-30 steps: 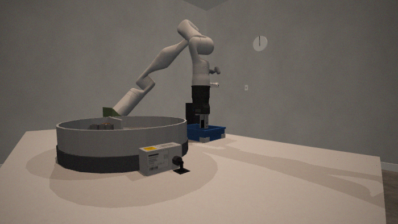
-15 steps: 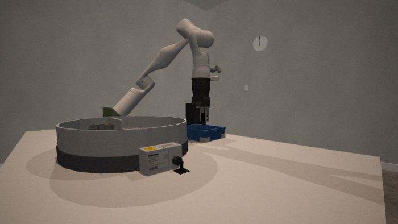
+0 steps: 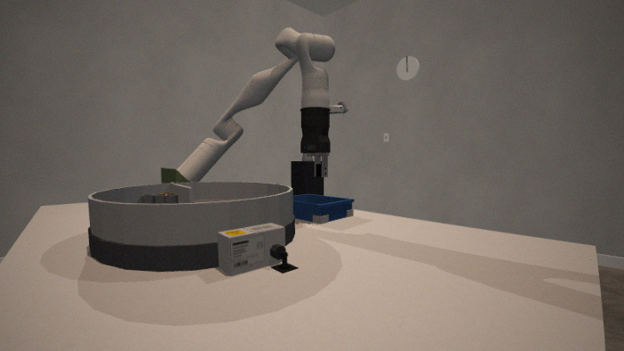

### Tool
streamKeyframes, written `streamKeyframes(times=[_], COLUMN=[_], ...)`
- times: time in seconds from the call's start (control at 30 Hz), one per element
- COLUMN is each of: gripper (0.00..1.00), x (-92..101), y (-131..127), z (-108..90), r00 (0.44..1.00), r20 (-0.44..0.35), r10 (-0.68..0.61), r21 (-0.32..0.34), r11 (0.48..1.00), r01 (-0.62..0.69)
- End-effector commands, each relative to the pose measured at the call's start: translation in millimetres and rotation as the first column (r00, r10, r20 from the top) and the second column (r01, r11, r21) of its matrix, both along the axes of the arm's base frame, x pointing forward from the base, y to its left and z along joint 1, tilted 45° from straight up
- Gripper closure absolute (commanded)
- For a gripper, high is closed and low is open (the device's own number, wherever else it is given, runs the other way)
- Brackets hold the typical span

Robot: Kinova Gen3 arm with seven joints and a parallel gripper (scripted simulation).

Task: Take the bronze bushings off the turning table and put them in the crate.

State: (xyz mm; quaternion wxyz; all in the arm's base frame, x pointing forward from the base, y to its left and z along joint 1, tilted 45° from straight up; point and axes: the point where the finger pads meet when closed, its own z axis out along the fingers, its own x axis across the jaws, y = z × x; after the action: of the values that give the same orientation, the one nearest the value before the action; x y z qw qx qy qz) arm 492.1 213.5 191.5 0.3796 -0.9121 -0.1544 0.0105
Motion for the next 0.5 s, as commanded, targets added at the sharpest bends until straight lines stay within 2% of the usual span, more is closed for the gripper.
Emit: streamKeyframes(times=[0.0,0.13,0.47], gripper=[0.58,0.58,0.58], x=[1.8,6.1,6.1], y=[-6,-29,-29], z=[6.3,29.3,29.3], r00=[1.000,1.000,1.000], r20=[0.002,0.002,0.002], r10=[-0.002,-0.002,-0.002], r21=[0.000,0.000,0.000], r11=[1.000,1.000,1.000], r01=[0.002,0.002,0.002])
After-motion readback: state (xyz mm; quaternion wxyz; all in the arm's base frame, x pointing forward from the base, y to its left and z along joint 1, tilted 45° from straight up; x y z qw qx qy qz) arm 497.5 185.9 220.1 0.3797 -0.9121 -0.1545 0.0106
